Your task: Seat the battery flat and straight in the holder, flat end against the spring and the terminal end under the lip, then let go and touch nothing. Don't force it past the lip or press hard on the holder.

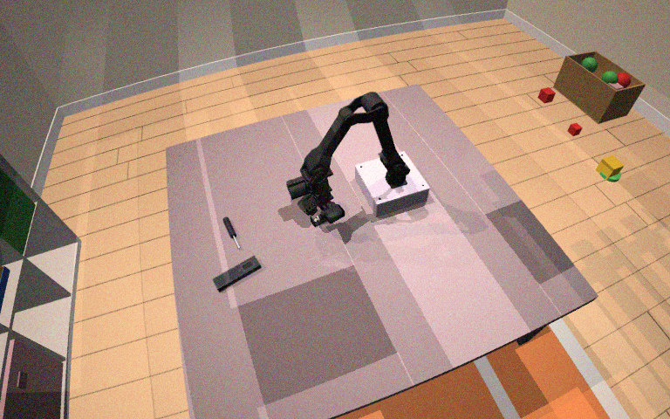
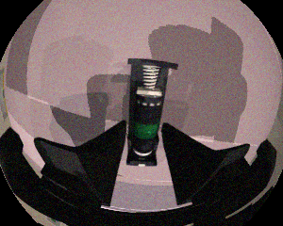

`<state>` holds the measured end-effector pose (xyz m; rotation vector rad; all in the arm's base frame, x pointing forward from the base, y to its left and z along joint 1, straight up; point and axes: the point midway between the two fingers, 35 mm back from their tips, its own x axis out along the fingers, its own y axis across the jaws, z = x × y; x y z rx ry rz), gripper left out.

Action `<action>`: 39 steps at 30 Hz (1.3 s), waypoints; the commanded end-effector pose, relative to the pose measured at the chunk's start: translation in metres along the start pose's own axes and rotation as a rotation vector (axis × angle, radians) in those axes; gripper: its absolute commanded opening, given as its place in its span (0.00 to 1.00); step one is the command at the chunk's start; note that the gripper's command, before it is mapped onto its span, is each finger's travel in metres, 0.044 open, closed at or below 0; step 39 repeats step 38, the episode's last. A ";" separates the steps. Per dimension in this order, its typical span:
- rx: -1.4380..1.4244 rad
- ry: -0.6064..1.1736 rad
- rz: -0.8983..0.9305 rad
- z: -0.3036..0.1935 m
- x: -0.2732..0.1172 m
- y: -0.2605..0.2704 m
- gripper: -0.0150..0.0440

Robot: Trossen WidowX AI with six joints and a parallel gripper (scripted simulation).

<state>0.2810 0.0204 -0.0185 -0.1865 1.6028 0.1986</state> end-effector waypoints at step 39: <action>0.000 -0.005 0.000 -0.003 -0.083 0.001 1.00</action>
